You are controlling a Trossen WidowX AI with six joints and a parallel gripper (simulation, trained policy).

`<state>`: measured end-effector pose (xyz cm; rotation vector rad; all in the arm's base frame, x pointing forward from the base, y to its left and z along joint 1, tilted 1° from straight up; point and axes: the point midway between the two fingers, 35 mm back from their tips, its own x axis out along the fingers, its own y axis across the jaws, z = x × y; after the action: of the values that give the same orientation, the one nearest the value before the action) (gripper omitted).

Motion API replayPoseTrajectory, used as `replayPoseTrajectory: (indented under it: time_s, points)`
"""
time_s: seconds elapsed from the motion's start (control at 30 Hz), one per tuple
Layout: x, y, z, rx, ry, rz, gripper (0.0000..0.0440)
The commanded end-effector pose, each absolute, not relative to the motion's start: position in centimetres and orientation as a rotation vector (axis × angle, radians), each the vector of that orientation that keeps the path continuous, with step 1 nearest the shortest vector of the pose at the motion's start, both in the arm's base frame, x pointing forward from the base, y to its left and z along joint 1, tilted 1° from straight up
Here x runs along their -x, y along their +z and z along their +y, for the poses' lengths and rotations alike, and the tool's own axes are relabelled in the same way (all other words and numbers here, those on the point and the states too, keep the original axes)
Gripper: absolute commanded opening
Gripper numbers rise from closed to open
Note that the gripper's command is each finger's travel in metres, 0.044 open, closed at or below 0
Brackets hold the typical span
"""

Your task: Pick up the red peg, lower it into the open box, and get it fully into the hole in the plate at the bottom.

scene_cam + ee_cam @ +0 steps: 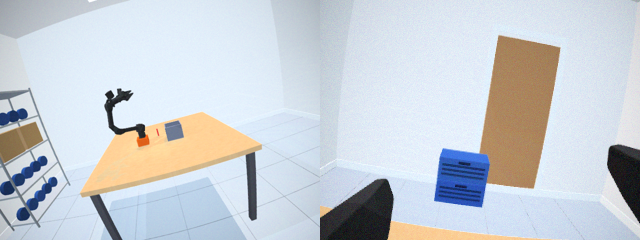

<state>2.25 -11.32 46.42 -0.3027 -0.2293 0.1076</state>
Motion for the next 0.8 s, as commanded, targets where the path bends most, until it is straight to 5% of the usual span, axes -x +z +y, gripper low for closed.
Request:
replayPoseTrajectory:
  time_s: [0.0, 0.77]
  points:
    - [-3.4, 45.8, -9.0, 0.251, 0.151, -0.168, 0.0432]
    - [-9.7, 39.1, 1.2, -0.173, 0.263, 0.28, 0.0435]
